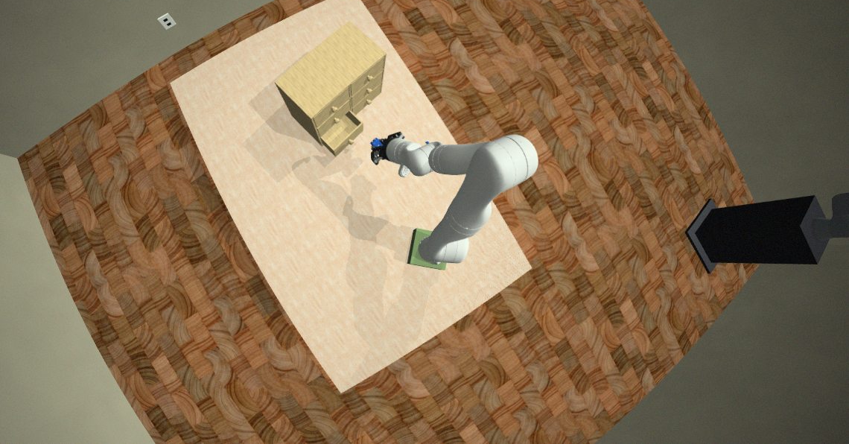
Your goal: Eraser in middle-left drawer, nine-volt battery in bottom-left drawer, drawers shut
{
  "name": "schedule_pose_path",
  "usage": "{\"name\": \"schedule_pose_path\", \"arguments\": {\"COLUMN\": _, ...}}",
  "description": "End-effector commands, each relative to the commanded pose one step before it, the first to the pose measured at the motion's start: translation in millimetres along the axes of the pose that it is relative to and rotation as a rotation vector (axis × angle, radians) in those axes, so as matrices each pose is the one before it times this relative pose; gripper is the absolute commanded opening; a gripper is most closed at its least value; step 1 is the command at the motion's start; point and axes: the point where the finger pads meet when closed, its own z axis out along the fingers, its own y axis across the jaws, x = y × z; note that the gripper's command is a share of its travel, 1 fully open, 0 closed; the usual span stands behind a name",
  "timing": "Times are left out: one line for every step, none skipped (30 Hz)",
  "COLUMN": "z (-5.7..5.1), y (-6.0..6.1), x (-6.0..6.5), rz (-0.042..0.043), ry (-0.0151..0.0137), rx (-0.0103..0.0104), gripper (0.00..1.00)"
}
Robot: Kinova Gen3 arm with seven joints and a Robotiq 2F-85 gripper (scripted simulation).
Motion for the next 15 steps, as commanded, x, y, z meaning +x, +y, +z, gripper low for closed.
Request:
{"name": "schedule_pose_path", "arguments": {"z": -0.03, "y": -1.91, "x": 3.04, "rz": 0.00861, "ry": -0.00394, "rx": 0.00023, "gripper": 0.23}}
{"name": "schedule_pose_path", "arguments": {"z": 0.00, "y": 0.02, "x": 0.04, "rz": 0.00002, "ry": -0.00339, "rx": -0.00009, "gripper": 0.23}}
{"name": "schedule_pose_path", "arguments": {"z": -0.01, "y": -0.01, "x": 0.02, "rz": -0.00001, "ry": -0.00336, "rx": 0.00005, "gripper": 0.23}}
{"name": "schedule_pose_path", "arguments": {"z": 0.00, "y": 0.00, "x": 0.00, "rz": 0.00000, "ry": 0.00000, "rx": 0.00000, "gripper": 0.23}}
{"name": "schedule_pose_path", "arguments": {"z": 0.00, "y": 0.00, "x": 0.00, "rz": 0.00000, "ry": 0.00000, "rx": 0.00000, "gripper": 0.23}}
{"name": "schedule_pose_path", "arguments": {"z": -0.02, "y": -0.05, "x": 0.00, "rz": -0.00004, "ry": -0.00331, "rx": 0.00018, "gripper": 0.23}}
{"name": "schedule_pose_path", "arguments": {"z": -0.03, "y": -0.08, "x": -0.02, "rz": -0.00007, "ry": -0.00326, "rx": 0.00029, "gripper": 0.23}}
{"name": "schedule_pose_path", "arguments": {"z": -0.03, "y": -0.11, "x": -0.03, "rz": -0.00009, "ry": -0.00320, "rx": 0.00040, "gripper": 0.23}}
{"name": "schedule_pose_path", "arguments": {"z": -0.04, "y": -0.13, "x": -0.05, "rz": -0.00012, "ry": -0.00314, "rx": 0.00049, "gripper": 0.23}}
{"name": "schedule_pose_path", "arguments": {"z": -0.05, "y": -0.16, "x": -0.06, "rz": -0.00014, "ry": -0.00307, "rx": 0.00058, "gripper": 0.23}}
{"name": "schedule_pose_path", "arguments": {"z": -0.05, "y": -0.18, "x": -0.07, "rz": -0.00016, "ry": -0.00299, "rx": 0.00065, "gripper": 0.23}}
{"name": "schedule_pose_path", "arguments": {"z": -0.05, "y": -0.17, "x": -0.06, "rz": -0.00016, "ry": -0.00292, "rx": 0.00063, "gripper": 0.23}}
{"name": "schedule_pose_path", "arguments": {"z": 0.05, "y": 0.19, "x": 0.14, "rz": 0.00016, "ry": -0.00293, "rx": -0.00072, "gripper": 0.23}}
{"name": "schedule_pose_path", "arguments": {"z": 0.04, "y": 0.16, "x": 0.12, "rz": 0.00014, "ry": -0.00287, "rx": -0.00060, "gripper": 0.23}}
{"name": "schedule_pose_path", "arguments": {"z": 0.03, "y": 0.13, "x": 0.10, "rz": 0.00011, "ry": -0.00279, "rx": -0.00048, "gripper": 0.23}}
